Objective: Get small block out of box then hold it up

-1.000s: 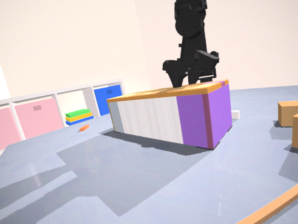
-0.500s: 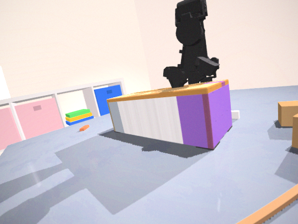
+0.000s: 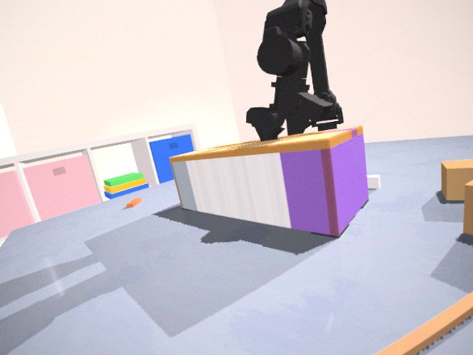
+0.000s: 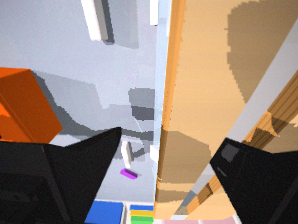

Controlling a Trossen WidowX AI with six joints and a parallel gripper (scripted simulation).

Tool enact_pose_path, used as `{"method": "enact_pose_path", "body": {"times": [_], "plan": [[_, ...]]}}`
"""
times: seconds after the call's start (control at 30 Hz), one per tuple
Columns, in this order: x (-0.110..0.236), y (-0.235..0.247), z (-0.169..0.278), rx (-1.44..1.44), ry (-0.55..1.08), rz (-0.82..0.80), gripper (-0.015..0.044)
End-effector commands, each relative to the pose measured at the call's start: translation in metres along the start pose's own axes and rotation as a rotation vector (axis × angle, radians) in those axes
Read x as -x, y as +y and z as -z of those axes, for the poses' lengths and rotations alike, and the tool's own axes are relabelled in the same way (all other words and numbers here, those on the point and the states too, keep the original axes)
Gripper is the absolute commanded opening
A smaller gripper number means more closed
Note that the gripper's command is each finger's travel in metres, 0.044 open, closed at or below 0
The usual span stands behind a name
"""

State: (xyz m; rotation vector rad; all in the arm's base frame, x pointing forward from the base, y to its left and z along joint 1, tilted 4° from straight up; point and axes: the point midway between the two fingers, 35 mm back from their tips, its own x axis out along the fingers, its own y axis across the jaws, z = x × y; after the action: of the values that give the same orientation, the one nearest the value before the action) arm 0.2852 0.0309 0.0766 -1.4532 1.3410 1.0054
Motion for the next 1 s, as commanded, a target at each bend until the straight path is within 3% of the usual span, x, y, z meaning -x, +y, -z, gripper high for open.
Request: {"method": "enact_pose_path", "body": {"times": [0.0,0.97], "plan": [[-0.006,0.002,0.012,0.004,0.006,-0.007,0.04],[-0.028,0.002,0.076,0.004,0.013,-0.007,0.04]]}}
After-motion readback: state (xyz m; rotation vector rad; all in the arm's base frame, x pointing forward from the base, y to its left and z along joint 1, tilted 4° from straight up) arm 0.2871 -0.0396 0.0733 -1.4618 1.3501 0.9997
